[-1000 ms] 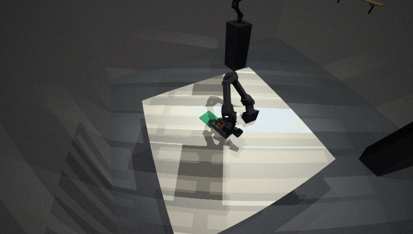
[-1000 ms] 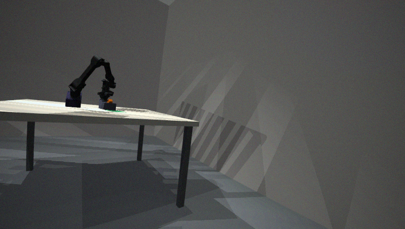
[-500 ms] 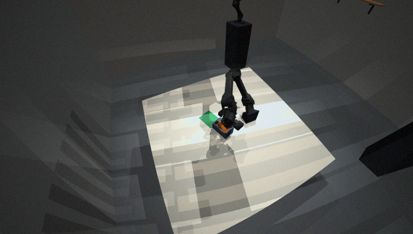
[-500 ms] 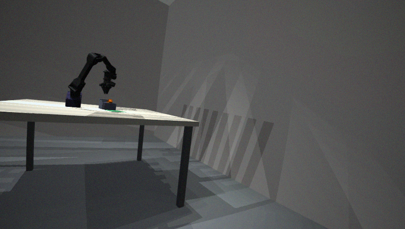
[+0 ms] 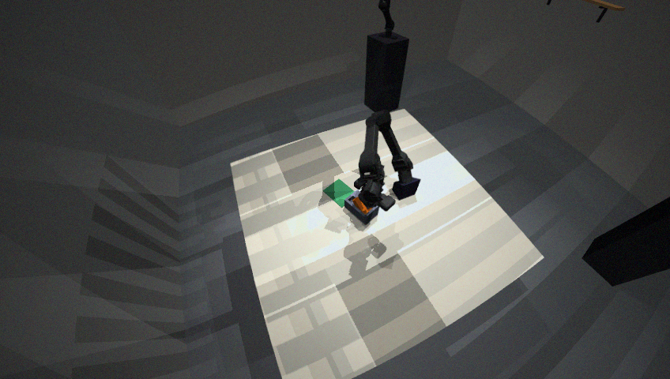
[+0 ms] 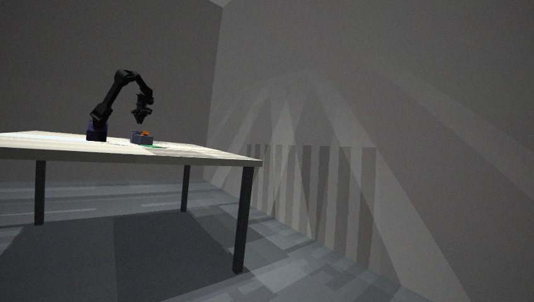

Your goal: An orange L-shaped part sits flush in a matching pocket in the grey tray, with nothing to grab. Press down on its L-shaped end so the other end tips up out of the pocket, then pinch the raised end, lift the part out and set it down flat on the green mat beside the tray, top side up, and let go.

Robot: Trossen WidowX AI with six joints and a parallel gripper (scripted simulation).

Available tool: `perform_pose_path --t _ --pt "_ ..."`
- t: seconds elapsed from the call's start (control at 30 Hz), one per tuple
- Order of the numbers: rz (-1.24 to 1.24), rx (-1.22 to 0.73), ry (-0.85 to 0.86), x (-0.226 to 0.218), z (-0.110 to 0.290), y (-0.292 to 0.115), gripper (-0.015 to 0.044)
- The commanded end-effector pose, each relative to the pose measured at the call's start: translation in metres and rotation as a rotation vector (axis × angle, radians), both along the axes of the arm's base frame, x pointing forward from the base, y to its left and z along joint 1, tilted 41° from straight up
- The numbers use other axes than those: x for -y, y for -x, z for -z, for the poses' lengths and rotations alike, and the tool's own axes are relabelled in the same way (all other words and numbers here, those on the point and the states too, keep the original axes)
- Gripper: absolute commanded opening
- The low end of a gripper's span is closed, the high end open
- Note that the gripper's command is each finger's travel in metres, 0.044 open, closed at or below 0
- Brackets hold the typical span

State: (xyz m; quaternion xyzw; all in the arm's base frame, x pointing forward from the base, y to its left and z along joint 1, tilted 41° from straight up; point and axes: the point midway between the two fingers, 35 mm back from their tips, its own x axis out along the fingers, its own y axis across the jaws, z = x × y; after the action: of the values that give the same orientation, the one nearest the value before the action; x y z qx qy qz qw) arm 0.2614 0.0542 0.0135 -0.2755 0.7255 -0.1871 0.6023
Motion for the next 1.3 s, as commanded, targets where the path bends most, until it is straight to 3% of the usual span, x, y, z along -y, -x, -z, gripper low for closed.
perform_pose_path --t 0.0,0.1,0.23,0.7,1.27 --pt "-0.001 0.000 0.000 0.000 0.000 0.000 0.0180" --pt "-0.001 0.000 0.000 0.000 0.000 0.000 0.0180" --pt "0.134 0.108 0.021 0.006 -0.005 -0.004 0.0280" --pt "1.204 0.966 0.209 0.058 -0.046 -0.021 0.0280" --pt "1.216 0.978 0.212 0.078 -0.023 -0.017 0.0280"
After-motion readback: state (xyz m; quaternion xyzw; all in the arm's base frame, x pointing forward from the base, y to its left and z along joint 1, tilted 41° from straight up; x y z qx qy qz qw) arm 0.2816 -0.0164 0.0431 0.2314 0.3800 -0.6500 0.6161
